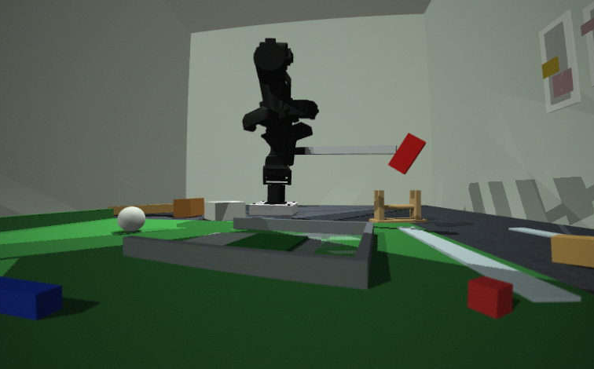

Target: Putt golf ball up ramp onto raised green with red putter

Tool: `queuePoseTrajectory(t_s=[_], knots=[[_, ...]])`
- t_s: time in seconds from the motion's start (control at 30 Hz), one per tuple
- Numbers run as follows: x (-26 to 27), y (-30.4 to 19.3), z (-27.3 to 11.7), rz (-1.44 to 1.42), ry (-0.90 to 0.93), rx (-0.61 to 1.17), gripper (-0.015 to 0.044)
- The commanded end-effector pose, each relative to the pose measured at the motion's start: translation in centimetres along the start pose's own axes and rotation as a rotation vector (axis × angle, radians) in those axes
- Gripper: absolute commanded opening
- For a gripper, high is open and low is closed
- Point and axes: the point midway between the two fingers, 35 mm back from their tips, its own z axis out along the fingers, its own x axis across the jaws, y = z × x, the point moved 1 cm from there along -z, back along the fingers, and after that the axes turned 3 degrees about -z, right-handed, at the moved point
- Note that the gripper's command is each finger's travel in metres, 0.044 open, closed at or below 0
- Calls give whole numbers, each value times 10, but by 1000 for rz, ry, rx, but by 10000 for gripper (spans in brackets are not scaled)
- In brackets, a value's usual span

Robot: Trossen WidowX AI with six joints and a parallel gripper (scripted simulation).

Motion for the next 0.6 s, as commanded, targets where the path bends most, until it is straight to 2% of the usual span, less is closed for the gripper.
queuePoseTrajectory(t_s=[0.0,0.57], knots=[[-9,-17,-7,104,-23,6,0],[-35,-95,-29,515,-100,62,0]])
